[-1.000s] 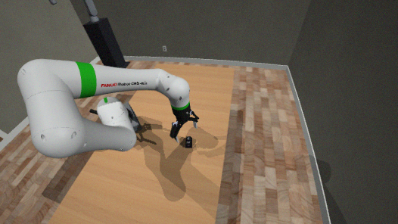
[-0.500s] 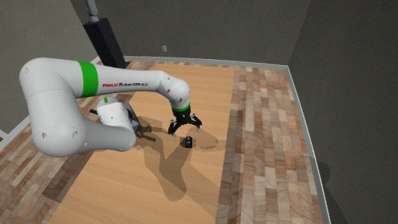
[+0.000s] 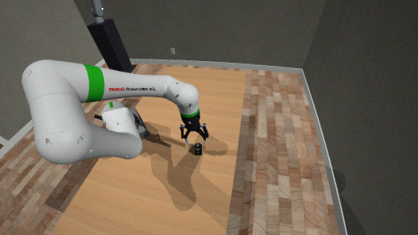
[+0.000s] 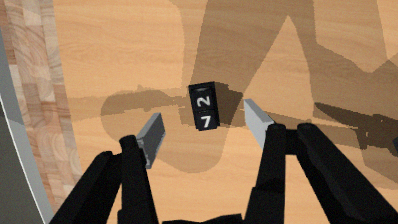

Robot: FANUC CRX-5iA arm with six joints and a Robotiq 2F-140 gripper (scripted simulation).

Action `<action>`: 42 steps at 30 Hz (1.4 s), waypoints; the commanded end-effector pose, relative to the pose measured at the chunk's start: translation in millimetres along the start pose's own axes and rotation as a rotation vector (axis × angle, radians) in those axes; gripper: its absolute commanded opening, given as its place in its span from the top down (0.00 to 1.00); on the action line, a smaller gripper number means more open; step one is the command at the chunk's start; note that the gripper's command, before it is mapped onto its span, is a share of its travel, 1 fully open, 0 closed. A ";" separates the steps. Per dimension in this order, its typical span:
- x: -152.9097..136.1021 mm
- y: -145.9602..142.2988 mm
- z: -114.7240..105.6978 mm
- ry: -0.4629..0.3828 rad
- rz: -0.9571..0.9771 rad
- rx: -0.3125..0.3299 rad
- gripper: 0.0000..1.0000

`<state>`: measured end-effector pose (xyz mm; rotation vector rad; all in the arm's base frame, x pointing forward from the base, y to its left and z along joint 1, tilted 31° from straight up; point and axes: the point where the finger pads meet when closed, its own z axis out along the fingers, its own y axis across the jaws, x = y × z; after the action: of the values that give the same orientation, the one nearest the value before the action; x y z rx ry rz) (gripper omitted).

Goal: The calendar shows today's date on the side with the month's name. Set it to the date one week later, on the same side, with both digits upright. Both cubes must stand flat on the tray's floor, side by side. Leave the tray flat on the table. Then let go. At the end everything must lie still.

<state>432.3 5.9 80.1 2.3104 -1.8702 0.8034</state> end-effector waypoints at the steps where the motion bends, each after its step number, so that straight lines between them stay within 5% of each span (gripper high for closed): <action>1: -0.1 -0.2 -0.1 0.001 0.001 0.001 0.72; 42: -0.2 -0.1 3.6 0.002 0.002 0.001 0.72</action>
<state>433.1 5.1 78.1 2.3085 -1.8716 0.8060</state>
